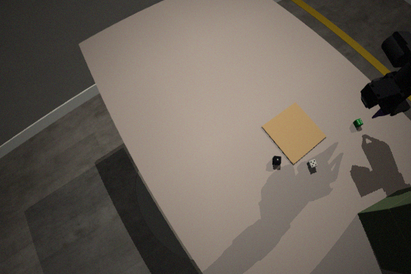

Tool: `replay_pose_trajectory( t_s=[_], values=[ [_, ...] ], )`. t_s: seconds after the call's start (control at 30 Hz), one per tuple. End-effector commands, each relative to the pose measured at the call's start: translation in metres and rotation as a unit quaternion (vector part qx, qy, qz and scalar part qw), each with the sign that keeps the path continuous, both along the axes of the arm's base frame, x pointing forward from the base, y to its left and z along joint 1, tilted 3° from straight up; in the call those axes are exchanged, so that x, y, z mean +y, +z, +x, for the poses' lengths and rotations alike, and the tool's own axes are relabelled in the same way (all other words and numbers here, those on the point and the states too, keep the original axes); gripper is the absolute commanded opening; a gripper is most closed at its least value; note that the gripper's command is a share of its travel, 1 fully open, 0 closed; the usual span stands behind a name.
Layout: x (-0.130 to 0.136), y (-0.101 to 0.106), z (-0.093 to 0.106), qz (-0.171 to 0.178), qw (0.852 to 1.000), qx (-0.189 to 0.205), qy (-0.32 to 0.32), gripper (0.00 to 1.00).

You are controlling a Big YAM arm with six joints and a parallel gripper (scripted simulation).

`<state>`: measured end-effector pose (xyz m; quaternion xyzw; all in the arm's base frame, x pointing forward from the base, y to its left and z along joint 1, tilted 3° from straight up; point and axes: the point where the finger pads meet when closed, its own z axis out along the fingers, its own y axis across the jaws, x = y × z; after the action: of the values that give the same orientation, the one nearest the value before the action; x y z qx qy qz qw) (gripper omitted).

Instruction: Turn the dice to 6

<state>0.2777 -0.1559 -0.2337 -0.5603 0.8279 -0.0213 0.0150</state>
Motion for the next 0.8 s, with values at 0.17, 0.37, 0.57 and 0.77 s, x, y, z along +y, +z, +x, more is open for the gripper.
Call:
replay_pose_trajectory(
  t_s=[0.17,0.37,0.57,0.77],
  values=[
    [-0.0036,-0.0038,-0.0017,0.002,1.000,-0.002,-0.004,0.33],
    [-0.0036,-0.0038,-0.0017,0.002,1.000,-0.002,-0.004,0.33],
    [-0.0037,-0.0038,-0.0015,0.002,1.000,-0.003,-0.004,0.33],
    [-0.0047,-0.0051,0.0002,0.001,1.000,-0.005,-0.004,0.33]
  ],
)
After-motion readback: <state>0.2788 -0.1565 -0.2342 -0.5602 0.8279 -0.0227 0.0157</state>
